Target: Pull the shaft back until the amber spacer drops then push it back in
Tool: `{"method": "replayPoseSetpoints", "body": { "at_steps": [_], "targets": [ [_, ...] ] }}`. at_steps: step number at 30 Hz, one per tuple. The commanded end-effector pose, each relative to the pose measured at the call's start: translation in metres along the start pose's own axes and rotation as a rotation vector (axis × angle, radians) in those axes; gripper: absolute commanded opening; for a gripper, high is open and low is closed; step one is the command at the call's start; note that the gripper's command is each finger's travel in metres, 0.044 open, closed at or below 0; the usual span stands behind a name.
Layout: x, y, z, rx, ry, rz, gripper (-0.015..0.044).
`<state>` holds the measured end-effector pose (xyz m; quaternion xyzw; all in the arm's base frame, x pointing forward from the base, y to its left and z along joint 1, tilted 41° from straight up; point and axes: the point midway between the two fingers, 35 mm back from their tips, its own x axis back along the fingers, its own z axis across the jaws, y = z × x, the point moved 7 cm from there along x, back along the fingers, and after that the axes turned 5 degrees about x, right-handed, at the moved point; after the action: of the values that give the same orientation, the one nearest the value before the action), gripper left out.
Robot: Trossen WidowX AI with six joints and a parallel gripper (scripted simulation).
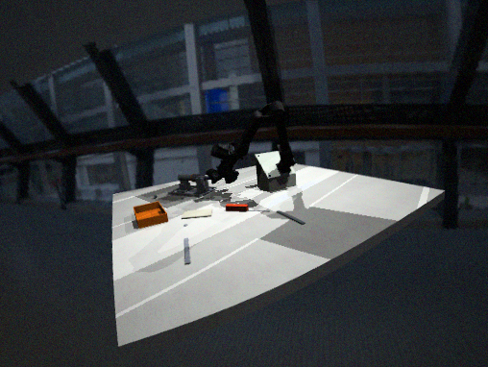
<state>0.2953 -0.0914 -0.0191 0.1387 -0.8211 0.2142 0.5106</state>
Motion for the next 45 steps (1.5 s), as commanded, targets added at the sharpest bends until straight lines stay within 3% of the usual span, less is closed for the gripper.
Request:
{"method": "replayPoseSetpoints", "body": {
  "at_steps": [1,45],
  "targets": [
    [0.0004,0.0006,0.0002,-0.004,0.001,0.000,0.0000],
    [0.0038,0.0040,-0.0001,-0.004,0.001,-0.001,0.0000]
  ]
}}
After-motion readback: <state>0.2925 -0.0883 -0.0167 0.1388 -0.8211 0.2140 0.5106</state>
